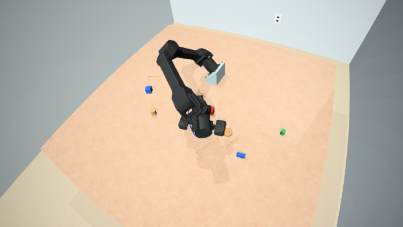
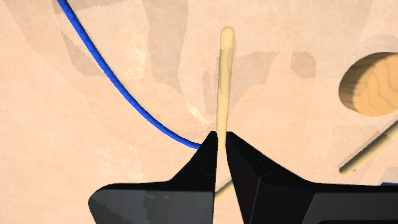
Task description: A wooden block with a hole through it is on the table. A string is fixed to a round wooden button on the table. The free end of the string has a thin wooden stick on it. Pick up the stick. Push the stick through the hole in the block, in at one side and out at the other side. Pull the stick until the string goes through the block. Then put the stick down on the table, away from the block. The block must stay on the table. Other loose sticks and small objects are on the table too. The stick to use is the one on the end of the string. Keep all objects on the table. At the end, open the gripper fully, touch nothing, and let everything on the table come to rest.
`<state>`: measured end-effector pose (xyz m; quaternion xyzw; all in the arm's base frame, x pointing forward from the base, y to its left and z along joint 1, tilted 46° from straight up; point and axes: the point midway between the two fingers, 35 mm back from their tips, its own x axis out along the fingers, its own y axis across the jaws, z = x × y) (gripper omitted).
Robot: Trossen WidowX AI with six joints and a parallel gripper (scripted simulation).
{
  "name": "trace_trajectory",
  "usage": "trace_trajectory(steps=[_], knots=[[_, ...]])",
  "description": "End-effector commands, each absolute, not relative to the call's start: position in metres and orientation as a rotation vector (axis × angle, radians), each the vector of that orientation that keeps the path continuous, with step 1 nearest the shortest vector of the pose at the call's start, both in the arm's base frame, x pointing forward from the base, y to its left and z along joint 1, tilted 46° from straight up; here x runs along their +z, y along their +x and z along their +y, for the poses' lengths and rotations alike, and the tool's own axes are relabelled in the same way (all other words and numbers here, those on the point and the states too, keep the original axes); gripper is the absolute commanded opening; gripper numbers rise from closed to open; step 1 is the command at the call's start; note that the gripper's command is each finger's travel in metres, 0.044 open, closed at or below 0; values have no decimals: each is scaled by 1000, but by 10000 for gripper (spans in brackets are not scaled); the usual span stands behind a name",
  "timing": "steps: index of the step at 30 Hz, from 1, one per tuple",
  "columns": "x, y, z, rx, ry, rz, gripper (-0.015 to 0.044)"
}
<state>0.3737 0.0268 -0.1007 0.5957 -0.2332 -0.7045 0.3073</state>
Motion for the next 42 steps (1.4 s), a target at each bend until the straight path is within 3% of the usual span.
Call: trace_trajectory(steps=[1,42], knots=[[-98,369,29,-1864,1588,-616,0],[-89,324,28,-1863,1588,-613,0]])
